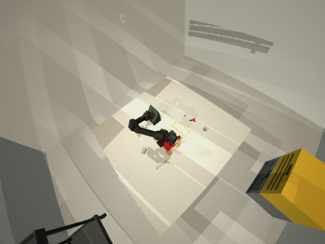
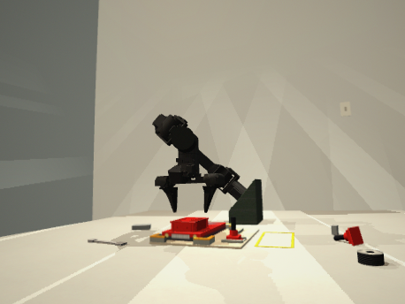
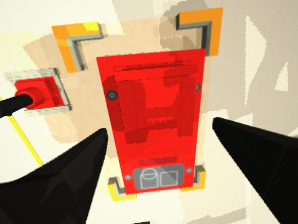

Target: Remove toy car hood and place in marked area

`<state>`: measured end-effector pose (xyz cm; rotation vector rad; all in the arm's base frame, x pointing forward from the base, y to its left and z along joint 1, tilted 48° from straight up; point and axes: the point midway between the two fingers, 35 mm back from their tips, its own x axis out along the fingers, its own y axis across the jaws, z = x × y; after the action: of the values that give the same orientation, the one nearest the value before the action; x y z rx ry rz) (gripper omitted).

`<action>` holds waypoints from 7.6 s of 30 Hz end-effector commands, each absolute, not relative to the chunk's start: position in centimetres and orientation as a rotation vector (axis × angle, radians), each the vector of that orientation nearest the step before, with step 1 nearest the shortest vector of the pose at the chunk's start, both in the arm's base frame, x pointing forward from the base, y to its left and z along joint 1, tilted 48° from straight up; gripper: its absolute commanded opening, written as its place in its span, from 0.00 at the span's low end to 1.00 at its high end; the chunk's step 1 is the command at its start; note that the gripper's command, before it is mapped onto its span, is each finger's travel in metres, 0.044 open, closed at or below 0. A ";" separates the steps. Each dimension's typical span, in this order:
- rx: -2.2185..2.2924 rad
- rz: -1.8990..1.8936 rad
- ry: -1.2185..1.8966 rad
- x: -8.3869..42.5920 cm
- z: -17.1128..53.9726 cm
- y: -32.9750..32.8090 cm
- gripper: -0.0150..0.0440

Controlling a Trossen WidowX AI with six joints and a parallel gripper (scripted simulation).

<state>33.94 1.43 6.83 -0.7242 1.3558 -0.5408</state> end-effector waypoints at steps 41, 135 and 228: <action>-0.734 -0.545 1.360 34.1 5.2 -0.5 1.00; -0.726 -0.540 1.358 33.3 9.4 4.2 0.25; -0.716 -0.531 1.360 27.9 -8.6 16.6 0.25</action>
<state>27.94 16.99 -8.36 -0.7061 1.3599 -0.5301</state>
